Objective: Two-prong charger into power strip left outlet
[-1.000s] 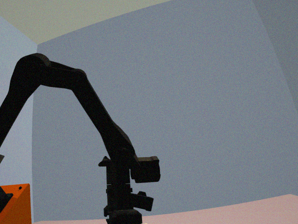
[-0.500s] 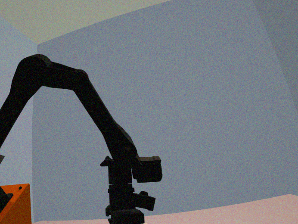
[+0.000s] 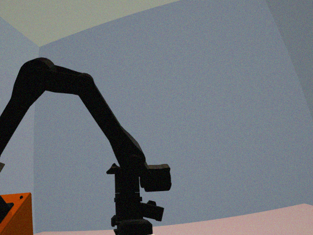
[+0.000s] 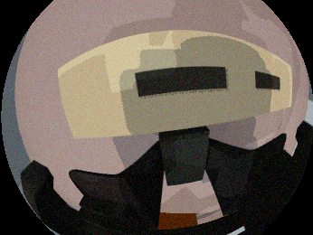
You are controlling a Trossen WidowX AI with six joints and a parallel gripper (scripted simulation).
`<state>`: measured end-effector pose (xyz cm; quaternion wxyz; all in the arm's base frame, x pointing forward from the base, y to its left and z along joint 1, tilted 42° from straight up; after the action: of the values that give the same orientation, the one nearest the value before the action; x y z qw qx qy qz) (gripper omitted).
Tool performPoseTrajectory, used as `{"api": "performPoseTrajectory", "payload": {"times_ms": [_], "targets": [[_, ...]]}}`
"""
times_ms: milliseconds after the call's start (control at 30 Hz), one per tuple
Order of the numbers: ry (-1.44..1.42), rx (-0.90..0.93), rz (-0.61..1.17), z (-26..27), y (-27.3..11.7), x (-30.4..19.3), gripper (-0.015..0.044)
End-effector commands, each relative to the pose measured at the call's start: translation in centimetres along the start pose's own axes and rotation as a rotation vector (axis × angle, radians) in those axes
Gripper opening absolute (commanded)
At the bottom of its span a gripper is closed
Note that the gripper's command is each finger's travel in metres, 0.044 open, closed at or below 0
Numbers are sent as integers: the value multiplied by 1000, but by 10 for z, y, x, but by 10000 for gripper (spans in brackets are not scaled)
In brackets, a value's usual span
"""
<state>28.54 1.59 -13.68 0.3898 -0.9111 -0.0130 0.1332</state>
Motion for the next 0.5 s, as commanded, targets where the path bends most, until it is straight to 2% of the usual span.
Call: {"api": "performPoseTrajectory", "payload": {"times_ms": [0, 467], "targets": [[11, 8, -11, 2, -1, 6, 0], [11, 8, -11, 3, -2, 11, 0]]}}
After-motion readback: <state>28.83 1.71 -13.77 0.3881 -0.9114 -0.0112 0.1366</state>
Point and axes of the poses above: the point midway between the two fingers, 35 mm back from their tips, its own y axis out along the fingers, its own z axis across the jaws, x = y × z, the point moved 1 cm from there along -y, back along the fingers, and after that the axes turned 15 degrees about y, right-handed, at the moved point
